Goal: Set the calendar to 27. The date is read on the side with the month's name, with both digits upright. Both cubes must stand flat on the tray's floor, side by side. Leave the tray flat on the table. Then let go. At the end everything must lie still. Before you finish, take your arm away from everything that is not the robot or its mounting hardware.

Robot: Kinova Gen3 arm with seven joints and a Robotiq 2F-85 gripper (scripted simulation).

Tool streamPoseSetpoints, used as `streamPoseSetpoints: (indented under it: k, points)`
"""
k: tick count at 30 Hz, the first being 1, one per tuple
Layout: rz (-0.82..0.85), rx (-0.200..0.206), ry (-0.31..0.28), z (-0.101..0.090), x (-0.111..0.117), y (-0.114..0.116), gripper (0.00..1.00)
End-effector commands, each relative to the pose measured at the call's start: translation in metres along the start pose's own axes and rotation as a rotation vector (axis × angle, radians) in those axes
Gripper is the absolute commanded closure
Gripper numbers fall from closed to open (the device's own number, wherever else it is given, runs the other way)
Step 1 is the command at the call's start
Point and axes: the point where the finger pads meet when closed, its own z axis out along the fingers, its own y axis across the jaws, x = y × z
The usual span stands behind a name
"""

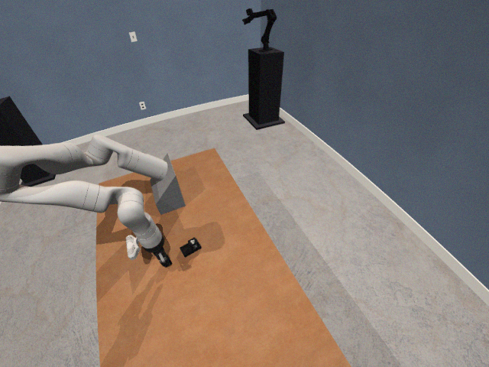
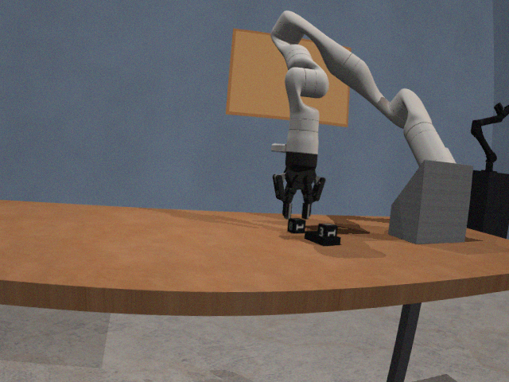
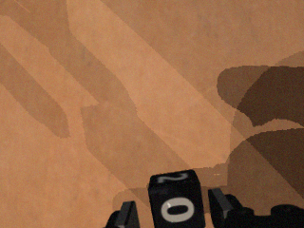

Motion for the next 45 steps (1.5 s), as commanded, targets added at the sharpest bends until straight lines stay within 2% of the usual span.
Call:
streamPoseSetpoints:
  k: [1, 14, 45]
  points:
    - [-0.002, -0.005, 0.000, 0.006, -0.001, 0.002, 0.52]
    - [-0.002, -0.005, 0.000, 0.020, -0.001, 0.002, 0.52]
    - [-0.002, -0.005, 0.000, 0.021, -0.001, 0.002, 0.52]
